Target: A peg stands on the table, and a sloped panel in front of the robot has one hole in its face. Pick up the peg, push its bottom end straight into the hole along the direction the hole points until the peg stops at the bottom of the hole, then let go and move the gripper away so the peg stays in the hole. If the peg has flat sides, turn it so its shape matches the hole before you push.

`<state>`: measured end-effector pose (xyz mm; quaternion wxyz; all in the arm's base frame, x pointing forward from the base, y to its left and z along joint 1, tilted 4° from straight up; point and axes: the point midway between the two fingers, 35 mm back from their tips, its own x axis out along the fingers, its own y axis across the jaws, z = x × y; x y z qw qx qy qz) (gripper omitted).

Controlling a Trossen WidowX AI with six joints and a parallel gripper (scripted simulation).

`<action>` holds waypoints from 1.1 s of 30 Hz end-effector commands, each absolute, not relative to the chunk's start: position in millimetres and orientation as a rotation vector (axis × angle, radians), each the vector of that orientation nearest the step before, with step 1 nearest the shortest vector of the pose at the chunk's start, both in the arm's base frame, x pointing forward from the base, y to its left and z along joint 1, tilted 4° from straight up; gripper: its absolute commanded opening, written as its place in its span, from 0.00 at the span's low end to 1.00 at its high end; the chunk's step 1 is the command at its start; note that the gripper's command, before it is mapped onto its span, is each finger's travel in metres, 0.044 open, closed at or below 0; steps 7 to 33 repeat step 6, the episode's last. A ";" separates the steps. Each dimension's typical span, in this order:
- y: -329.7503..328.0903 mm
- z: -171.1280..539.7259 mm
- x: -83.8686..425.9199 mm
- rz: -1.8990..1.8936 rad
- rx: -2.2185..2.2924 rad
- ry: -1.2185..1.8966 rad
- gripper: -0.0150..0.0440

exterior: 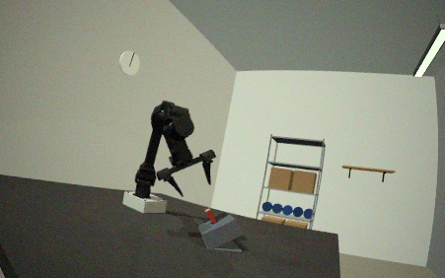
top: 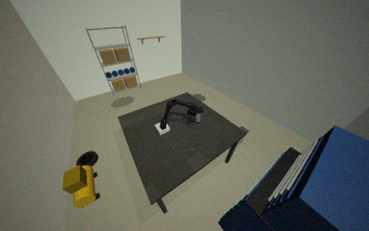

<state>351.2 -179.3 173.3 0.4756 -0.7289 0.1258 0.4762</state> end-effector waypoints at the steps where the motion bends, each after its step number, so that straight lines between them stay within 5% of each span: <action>1: -179.8 178.3 350.6 1.157 -1.792 0.299 1.00; 33: -179.8 178.3 350.6 1.157 -1.792 0.299 1.00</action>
